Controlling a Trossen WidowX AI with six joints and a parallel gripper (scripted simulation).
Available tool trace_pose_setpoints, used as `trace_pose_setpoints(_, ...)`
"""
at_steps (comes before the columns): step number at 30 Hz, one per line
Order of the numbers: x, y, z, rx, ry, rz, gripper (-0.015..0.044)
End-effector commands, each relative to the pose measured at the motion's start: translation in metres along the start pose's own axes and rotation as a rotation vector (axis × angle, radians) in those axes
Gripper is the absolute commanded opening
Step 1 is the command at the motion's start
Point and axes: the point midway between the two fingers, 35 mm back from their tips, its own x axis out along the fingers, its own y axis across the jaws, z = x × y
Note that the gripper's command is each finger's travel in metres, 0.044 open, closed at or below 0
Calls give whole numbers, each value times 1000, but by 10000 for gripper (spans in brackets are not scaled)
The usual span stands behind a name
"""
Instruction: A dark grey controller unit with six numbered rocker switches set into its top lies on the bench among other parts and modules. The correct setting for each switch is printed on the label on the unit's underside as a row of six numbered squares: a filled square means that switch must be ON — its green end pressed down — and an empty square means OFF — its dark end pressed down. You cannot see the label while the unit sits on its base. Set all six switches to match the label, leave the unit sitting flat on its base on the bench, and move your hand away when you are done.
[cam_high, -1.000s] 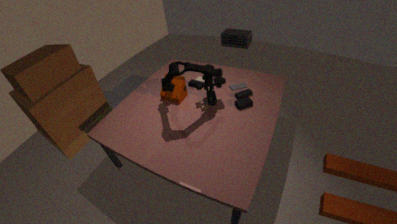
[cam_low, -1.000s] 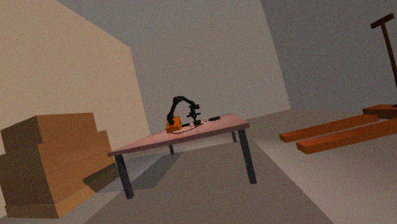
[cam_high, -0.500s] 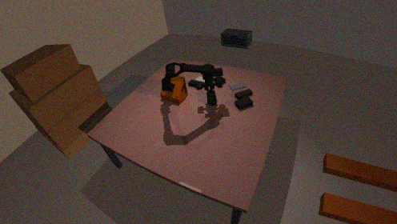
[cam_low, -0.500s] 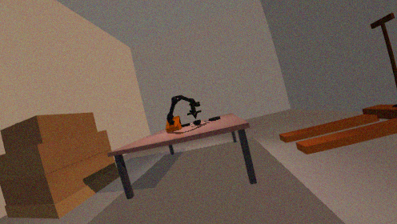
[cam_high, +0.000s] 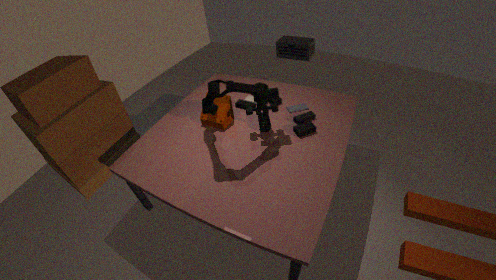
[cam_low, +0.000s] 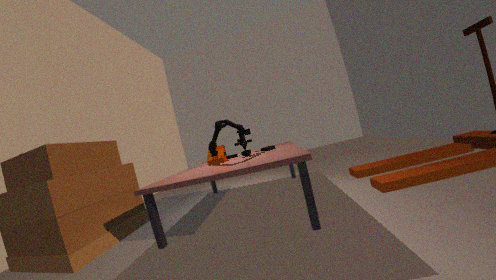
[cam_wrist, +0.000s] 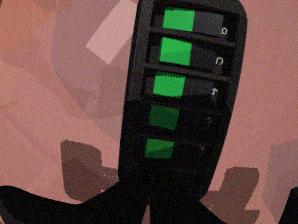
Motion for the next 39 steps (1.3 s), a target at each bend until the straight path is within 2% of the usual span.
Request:
trace_pose_setpoints(1, 6, 0, 0, -8, 5, 0, 0)
trace_pose_setpoints(22, 23, 0, 0, -8, 5, 0, 0)
trace_pose_setpoints(27, -19, -1, 1, -8, 3, -1, 0)
trace_pose_setpoints(39, -21, -20, -20, -7, 5, -1, 0)
